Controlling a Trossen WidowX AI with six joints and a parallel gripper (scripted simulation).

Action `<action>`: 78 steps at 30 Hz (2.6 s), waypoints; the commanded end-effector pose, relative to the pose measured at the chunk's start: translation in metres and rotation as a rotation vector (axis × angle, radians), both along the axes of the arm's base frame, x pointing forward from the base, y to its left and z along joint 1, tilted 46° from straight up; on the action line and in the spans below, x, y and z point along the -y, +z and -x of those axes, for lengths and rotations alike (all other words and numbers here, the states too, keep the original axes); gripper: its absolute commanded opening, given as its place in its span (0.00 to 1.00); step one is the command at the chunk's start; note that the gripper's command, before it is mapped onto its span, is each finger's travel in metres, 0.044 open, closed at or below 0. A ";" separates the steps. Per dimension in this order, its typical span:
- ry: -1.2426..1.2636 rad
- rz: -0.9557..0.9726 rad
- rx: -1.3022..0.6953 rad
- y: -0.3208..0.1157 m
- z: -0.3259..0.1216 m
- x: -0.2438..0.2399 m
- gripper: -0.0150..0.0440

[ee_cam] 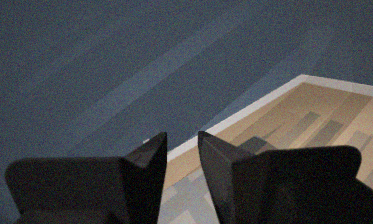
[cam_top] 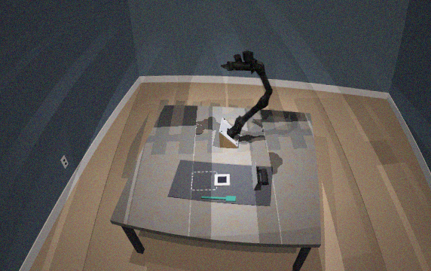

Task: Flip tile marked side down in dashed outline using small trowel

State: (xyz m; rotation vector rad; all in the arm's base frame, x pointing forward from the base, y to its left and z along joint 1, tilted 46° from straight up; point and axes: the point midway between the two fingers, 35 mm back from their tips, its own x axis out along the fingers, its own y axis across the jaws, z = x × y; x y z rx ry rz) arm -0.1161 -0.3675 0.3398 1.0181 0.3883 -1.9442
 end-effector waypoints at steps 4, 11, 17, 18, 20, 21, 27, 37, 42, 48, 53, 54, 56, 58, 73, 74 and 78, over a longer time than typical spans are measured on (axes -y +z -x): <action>0.248 -0.032 0.067 -0.016 -0.080 0.011 0.42; 0.482 -0.073 0.100 -0.029 -0.153 0.005 0.42; 0.686 -0.106 0.099 -0.038 -0.210 -0.012 0.42; 0.718 -0.113 0.104 -0.040 -0.219 -0.016 0.42; 0.783 -0.127 0.122 -0.044 -0.239 -0.024 0.42; 0.815 -0.135 0.131 -0.046 -0.249 -0.029 0.42; 1.007 -0.185 0.183 -0.057 -0.305 -0.062 0.42; 1.322 -0.292 0.264 -0.075 -0.380 -0.138 0.42; 1.457 -0.341 0.277 -0.081 -0.404 -0.181 0.42; 1.611 -0.403 0.284 -0.088 -0.422 -0.234 0.42; 1.760 -0.484 0.324 -0.095 -0.435 -0.283 0.42; 1.789 -0.502 0.331 -0.097 -0.437 -0.293 0.42; 1.846 -0.538 0.346 -0.099 -0.439 -0.314 0.42; 1.903 -0.575 0.360 -0.102 -0.440 -0.334 0.42; 2.216 -0.846 0.423 -0.114 -0.418 -0.455 0.42; 2.240 -0.869 0.429 -0.114 -0.415 -0.464 0.42; 2.315 -0.945 0.448 -0.115 -0.403 -0.490 0.42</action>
